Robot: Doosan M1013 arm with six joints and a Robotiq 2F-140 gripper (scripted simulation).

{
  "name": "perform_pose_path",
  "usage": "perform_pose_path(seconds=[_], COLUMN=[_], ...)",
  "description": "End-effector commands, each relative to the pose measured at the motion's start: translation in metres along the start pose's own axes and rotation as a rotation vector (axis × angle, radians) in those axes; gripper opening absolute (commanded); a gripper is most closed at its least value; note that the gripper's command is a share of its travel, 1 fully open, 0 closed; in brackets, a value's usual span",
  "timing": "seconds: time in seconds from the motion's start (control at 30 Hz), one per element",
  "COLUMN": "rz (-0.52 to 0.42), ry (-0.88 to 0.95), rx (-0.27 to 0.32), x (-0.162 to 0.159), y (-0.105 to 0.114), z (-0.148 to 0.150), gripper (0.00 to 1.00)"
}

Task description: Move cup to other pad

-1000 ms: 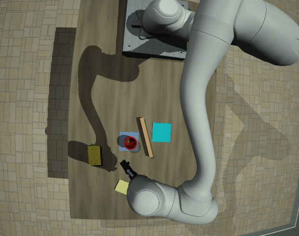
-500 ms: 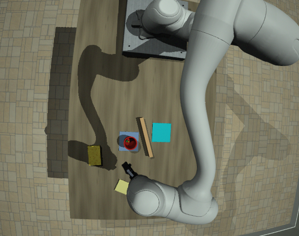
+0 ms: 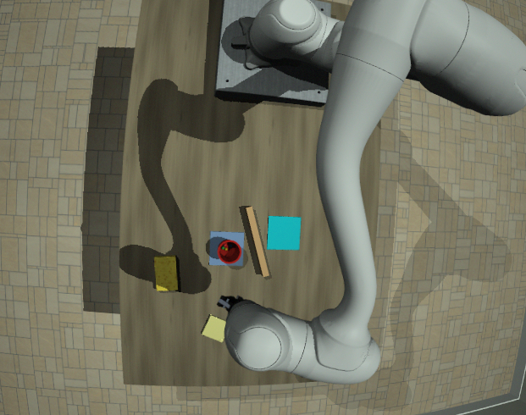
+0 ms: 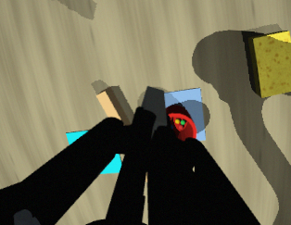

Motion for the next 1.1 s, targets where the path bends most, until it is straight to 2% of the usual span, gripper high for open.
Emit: perform_pose_path(seconds=[0.0, 0.1, 0.13, 0.2, 0.3, 0.37, 0.4, 0.47, 0.57, 0.63, 0.67, 0.73, 0.77, 0.83, 0.93, 1.03, 1.07], rz=[-0.004, -0.007, -0.010, -0.010, -0.019, -0.019, -0.024, -0.024, -0.036, -0.036, -0.042, -0.042, -0.049, -0.049, -0.063, -0.063, -0.071], ry=[0.188, 0.273, 0.364, 0.364, 0.556, 0.556, 0.657, 0.657, 0.865, 0.865, 0.971, 0.971, 1.076, 1.076, 1.285, 1.285, 1.386], rx=[0.003, -0.001, -0.004, -0.004, -0.011, -0.011, -0.014, -0.014, -0.018, -0.018, -0.019, -0.019, -0.020, -0.020, -0.020, -0.020, -0.019], x=[-0.006, -0.009, -0.012, -0.012, -0.019, -0.019, -0.023, -0.023, -0.031, -0.031, -0.035, -0.035, -0.039, -0.039, -0.048, -0.048, -0.052], y=[-0.010, -0.015, -0.020, -0.020, -0.031, -0.031, -0.037, -0.037, -0.048, -0.048, -0.054, -0.054, -0.060, -0.060, -0.071, -0.071, -0.076], z=[0.005, 0.007, 0.009, 0.009, 0.014, 0.014, 0.016, 0.016, 0.021, 0.021, 0.023, 0.023, 0.026, 0.026, 0.031, 0.031, 0.033], gripper=[0.00, 0.00, 0.00, 0.00, 0.00, 0.00, 0.00, 0.00, 0.00, 0.00, 0.00, 0.00, 0.00, 0.00, 0.00, 0.00, 0.00])
Point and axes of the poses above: the point where the finger pads meet when closed, its own y axis back along the fingers, its own z axis across the jaws, x = y × z, the point moved 9 cm from there along y, back along the fingers
